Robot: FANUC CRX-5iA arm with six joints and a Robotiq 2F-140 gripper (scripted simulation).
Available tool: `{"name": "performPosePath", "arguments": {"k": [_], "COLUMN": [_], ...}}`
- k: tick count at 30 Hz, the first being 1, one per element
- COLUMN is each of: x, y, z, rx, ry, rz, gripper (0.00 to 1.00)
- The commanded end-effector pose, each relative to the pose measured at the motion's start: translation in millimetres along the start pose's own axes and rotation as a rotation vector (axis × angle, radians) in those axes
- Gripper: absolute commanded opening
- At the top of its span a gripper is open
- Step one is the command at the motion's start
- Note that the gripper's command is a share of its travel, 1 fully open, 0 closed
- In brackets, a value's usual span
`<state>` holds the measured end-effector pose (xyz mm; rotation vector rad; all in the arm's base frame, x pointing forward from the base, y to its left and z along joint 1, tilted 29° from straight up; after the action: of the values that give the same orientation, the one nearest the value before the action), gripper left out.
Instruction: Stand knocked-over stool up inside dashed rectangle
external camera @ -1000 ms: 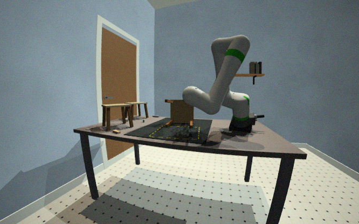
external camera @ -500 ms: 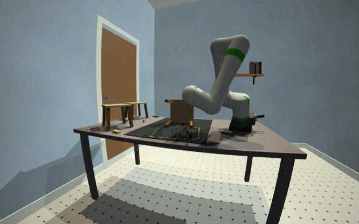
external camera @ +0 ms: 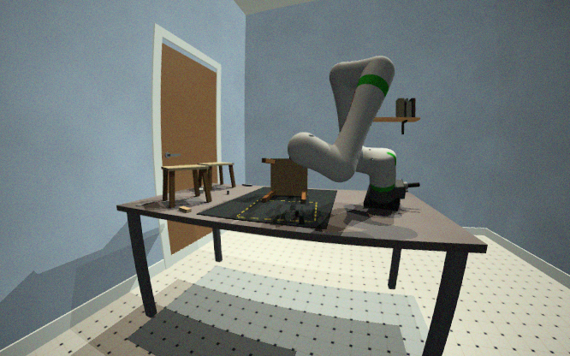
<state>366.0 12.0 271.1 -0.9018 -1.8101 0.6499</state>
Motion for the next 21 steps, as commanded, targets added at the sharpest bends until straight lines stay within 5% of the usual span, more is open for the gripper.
{"name": "performPosePath", "arguments": {"k": [1,21], "x": [10.1,14.3], "y": [-0.6,-27.7], "z": [0.3,-5.1], "rx": [-0.002,-0.002], "ry": [0.0,0.0], "rz": [0.0,0.0], "gripper": [0.38,0.38]}}
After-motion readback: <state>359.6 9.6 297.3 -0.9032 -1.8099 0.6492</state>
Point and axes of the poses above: the point where the finger pads meet when closed, its own x axis back along the fingers, its own z axis across the jaws, y = z × x, the point moved 3 cm from there along x, back along the fingers, and after that the axes turned 11 degrees about -x, right-handed, at the moved point
